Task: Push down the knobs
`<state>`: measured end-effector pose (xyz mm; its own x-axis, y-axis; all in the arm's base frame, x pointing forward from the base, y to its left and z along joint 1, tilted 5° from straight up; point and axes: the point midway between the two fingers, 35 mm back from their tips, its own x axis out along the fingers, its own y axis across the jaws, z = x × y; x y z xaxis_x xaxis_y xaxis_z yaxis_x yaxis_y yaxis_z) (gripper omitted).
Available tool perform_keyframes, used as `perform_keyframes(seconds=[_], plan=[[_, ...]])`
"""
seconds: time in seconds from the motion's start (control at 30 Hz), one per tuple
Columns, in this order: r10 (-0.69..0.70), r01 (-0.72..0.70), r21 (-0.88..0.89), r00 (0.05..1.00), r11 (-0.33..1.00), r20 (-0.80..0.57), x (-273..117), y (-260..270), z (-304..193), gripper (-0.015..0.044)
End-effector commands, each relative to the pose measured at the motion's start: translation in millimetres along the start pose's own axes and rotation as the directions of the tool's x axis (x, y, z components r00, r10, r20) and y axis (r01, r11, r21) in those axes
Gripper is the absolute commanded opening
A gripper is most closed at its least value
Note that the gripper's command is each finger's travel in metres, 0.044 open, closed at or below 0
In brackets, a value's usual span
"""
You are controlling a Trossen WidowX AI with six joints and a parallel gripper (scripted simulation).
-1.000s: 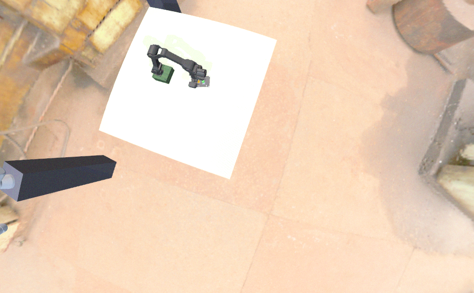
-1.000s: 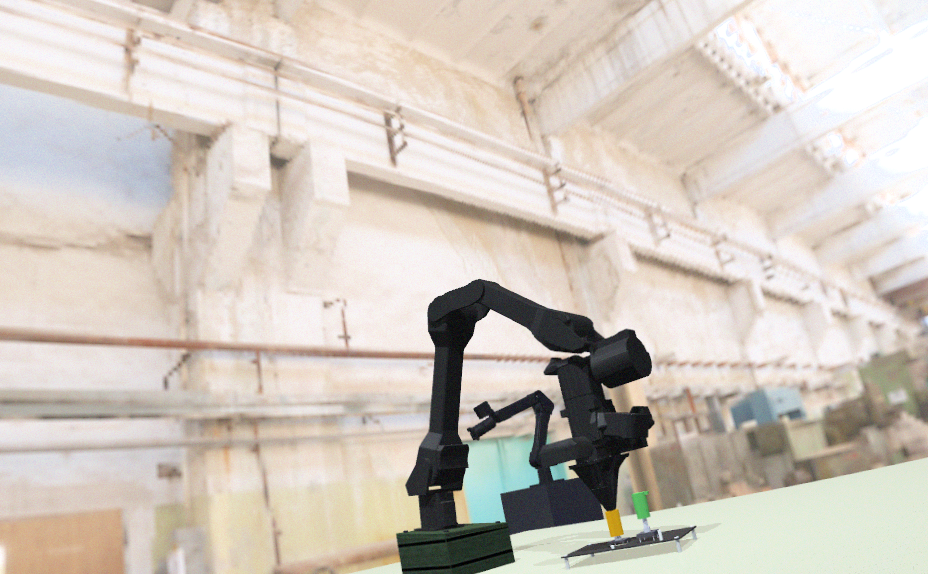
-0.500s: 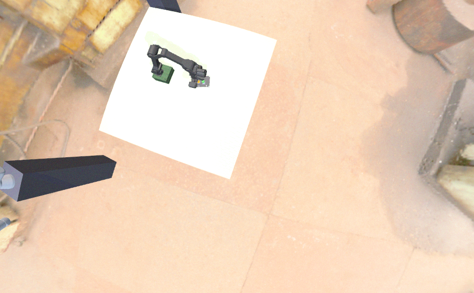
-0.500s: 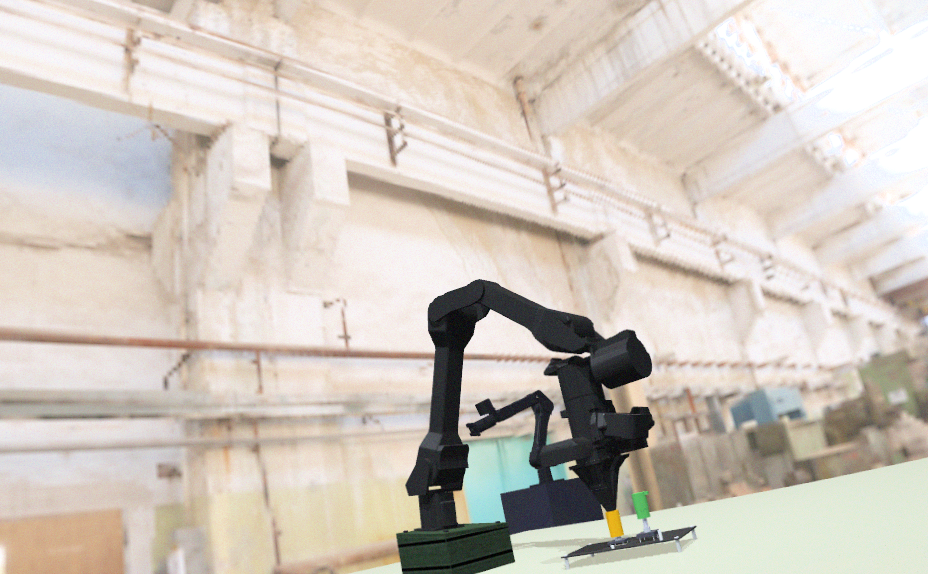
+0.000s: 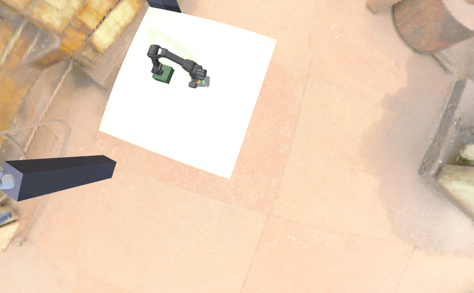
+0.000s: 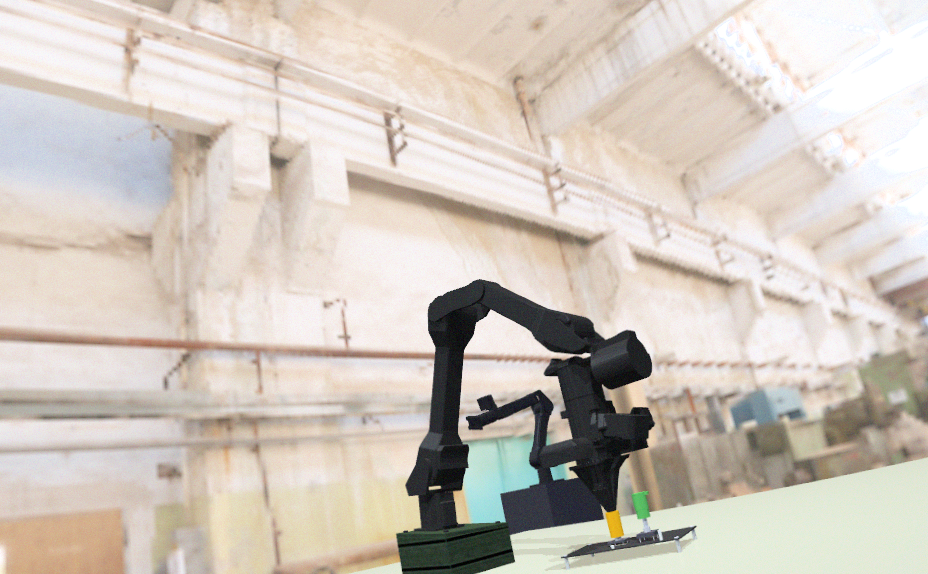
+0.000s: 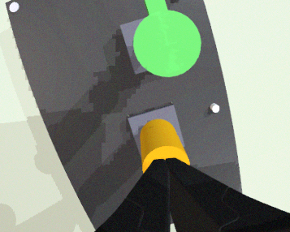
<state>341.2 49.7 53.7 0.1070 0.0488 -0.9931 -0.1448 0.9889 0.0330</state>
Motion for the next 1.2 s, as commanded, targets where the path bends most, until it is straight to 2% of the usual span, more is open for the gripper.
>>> perform_keyframes(seconds=[0.0,0.57,0.83,1.1,1.17], plan=[[-0.003,0.003,-0.002,1.000,1.000,0.001,3,-1,2,0.0000],[-0.003,0.003,-0.002,1.000,1.000,0.001,-20,0,2,0.0000],[0.000,0.000,0.002,1.000,1.000,-0.005,-15,0,1,0.0210],[-0.028,0.032,-0.055,0.997,0.998,0.071,-23,1,13,0.0000],[-0.026,0.029,-0.051,0.998,0.998,0.065,-27,1,16,0.0000]])
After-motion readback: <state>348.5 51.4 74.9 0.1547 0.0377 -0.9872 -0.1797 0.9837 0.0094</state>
